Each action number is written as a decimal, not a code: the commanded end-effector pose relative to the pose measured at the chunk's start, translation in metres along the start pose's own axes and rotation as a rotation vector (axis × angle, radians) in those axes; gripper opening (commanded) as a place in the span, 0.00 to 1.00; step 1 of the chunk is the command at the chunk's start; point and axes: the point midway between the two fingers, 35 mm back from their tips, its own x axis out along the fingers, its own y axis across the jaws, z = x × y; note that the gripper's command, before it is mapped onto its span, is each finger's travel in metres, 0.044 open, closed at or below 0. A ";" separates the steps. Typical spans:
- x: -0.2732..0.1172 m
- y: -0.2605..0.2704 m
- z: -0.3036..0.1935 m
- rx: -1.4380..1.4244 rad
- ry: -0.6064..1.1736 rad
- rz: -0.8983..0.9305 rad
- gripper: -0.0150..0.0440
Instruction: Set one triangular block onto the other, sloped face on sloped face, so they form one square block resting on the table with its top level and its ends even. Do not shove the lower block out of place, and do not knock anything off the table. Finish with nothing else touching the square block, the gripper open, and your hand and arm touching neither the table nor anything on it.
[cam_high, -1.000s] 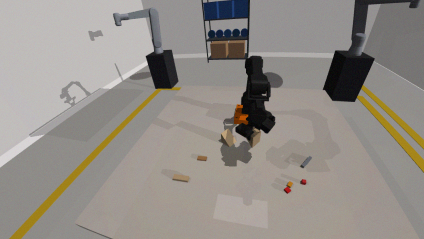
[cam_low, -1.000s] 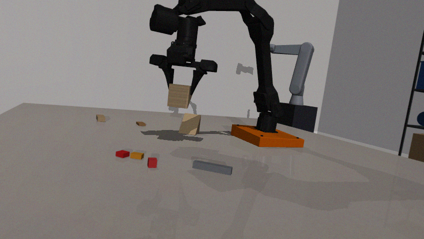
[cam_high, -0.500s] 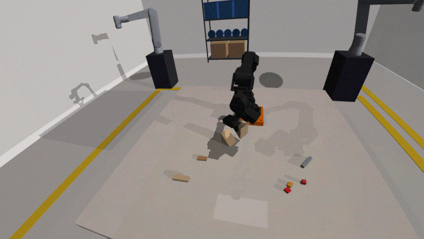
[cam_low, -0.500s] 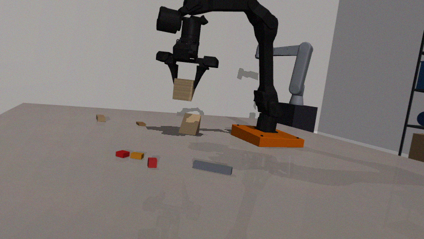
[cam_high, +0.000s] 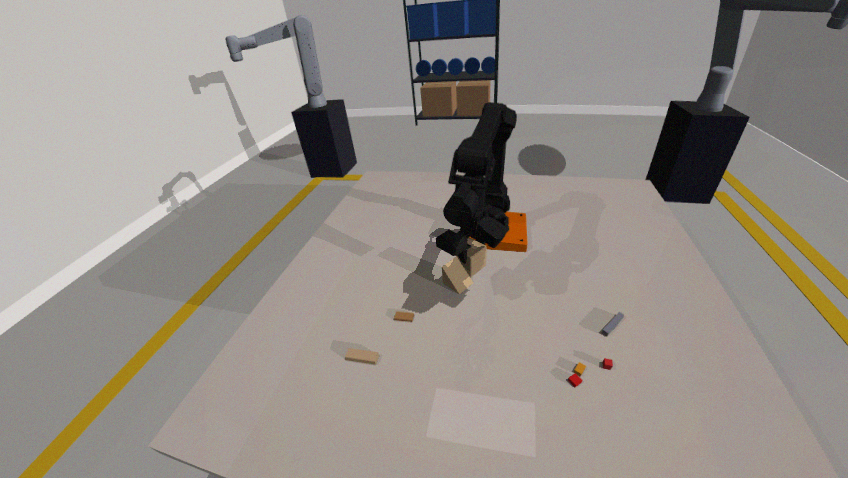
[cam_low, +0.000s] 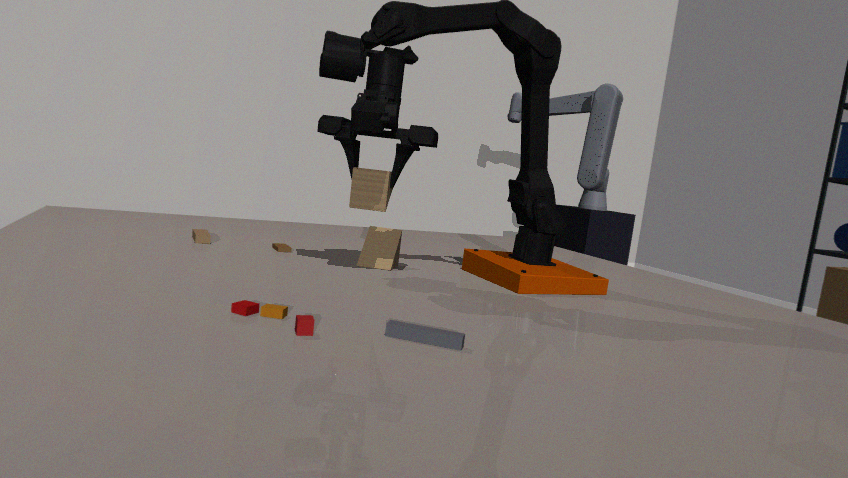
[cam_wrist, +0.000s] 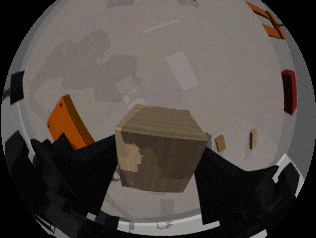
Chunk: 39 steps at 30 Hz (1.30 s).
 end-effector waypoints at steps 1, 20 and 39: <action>0.015 0.000 -0.008 -0.002 0.005 0.000 0.25; 0.069 0.007 -0.033 -0.002 0.006 0.001 0.25; 0.078 0.010 -0.037 -0.002 0.004 -0.003 0.25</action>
